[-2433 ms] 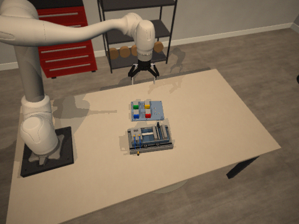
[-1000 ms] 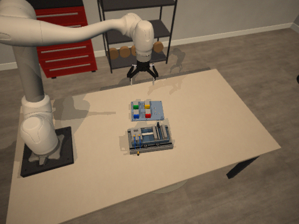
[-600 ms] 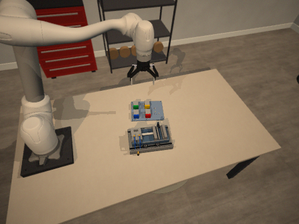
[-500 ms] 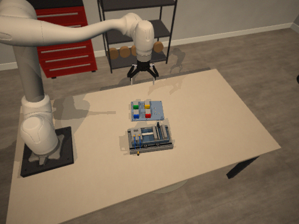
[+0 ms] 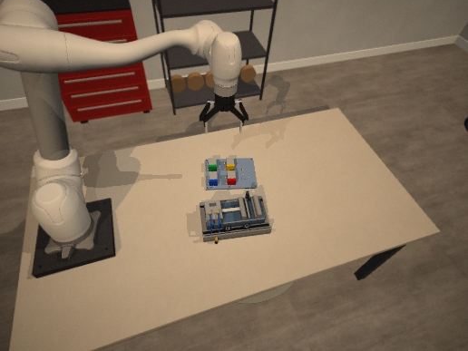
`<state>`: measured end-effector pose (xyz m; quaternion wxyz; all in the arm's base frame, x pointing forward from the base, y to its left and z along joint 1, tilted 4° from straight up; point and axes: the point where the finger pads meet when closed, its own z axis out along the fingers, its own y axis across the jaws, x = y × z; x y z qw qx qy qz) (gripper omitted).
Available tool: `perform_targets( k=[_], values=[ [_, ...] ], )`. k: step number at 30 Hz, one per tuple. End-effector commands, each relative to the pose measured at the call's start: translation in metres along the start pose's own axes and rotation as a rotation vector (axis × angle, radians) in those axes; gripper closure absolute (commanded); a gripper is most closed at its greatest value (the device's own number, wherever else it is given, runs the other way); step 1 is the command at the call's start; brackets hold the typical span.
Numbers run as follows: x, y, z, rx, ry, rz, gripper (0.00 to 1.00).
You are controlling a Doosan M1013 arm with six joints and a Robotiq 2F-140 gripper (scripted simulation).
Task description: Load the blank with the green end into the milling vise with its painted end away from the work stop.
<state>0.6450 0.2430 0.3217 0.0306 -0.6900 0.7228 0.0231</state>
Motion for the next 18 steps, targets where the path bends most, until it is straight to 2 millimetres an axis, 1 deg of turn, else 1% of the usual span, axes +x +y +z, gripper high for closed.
perform_targets(
  k=[1,18],
  values=[
    [-0.0001,-0.0001,-0.0001,0.000,0.000,0.000,0.00],
    [-0.0014,-0.0008,0.0003,0.000,0.000,0.000,0.00]
  ],
)
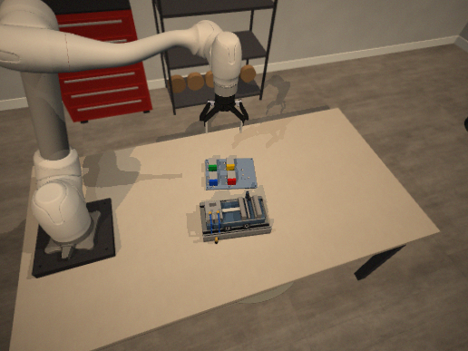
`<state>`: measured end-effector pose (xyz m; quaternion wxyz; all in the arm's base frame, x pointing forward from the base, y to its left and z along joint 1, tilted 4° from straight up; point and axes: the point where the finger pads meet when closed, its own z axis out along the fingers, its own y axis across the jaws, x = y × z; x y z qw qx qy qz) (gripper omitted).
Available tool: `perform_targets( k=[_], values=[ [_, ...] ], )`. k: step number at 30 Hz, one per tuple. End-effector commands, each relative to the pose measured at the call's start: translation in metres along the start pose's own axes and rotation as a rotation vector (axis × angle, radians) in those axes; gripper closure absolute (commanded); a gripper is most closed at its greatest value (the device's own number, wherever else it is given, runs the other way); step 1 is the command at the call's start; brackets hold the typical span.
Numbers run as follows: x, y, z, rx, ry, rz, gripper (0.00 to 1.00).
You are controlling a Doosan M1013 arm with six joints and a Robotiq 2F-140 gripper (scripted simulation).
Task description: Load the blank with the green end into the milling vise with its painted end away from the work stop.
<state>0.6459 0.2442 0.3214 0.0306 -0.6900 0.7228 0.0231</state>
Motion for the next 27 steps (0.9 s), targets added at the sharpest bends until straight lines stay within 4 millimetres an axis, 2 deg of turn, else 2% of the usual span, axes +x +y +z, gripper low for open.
perform_targets(
  k=[1,11,27],
  values=[
    [0.000,0.000,0.000,0.000,0.000,0.000,0.00],
    [-0.001,-0.001,0.000,0.000,0.000,0.000,0.00],
    [-0.020,0.016,0.000,0.000,0.000,0.000,0.00]
  ],
)
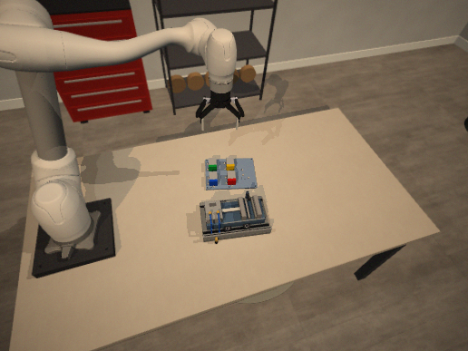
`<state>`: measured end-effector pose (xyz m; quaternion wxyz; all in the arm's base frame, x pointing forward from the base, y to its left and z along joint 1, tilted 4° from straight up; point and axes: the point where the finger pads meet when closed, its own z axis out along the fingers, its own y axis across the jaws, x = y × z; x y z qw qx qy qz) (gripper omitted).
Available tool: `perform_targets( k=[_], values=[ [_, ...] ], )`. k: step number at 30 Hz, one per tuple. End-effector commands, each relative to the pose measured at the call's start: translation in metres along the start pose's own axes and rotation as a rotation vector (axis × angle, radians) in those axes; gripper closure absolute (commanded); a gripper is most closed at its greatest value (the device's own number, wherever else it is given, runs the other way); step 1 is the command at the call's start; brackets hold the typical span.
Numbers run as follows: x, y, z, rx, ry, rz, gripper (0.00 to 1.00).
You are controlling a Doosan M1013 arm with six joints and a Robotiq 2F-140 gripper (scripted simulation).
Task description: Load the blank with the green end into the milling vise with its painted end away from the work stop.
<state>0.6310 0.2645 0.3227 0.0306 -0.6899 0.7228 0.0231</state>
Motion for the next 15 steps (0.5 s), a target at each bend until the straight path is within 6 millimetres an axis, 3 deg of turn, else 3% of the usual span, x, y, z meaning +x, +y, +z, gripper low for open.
perform_targets(
  k=[1,15],
  values=[
    [-0.0006,0.0005,-0.0001,0.000,0.000,0.000,0.00],
    [0.0023,-0.0020,-0.0001,0.000,0.000,0.000,0.00]
  ],
)
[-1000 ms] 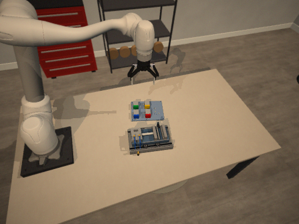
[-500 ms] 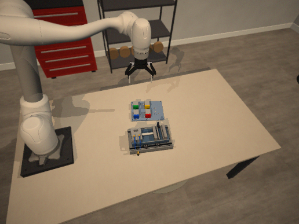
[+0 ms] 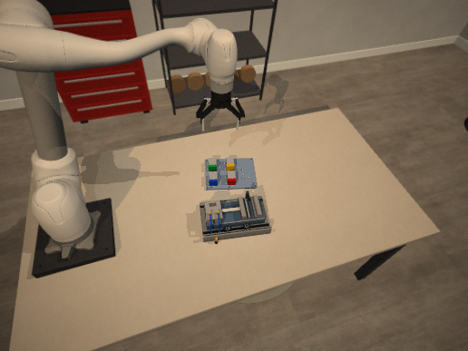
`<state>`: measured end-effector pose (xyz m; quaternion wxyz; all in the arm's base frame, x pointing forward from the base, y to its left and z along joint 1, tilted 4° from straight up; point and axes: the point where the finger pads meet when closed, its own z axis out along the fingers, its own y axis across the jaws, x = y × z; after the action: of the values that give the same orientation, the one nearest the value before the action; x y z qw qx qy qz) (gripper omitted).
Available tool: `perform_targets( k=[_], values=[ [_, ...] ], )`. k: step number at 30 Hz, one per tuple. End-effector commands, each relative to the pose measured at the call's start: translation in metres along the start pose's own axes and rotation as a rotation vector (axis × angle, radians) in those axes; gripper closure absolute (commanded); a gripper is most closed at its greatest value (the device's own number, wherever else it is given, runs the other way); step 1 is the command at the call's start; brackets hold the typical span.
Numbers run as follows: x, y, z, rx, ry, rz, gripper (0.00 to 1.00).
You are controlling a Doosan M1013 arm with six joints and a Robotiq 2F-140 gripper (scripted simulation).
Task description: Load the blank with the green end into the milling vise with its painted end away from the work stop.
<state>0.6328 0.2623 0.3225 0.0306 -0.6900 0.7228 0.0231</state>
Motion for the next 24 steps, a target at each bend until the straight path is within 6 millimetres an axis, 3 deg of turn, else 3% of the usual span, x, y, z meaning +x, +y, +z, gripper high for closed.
perform_targets(
  k=[1,24],
  values=[
    [0.0005,-0.0003,-0.0001,0.000,0.000,0.000,0.00],
    [0.0021,-0.0018,-0.0001,0.000,0.000,0.000,0.00]
  ],
)
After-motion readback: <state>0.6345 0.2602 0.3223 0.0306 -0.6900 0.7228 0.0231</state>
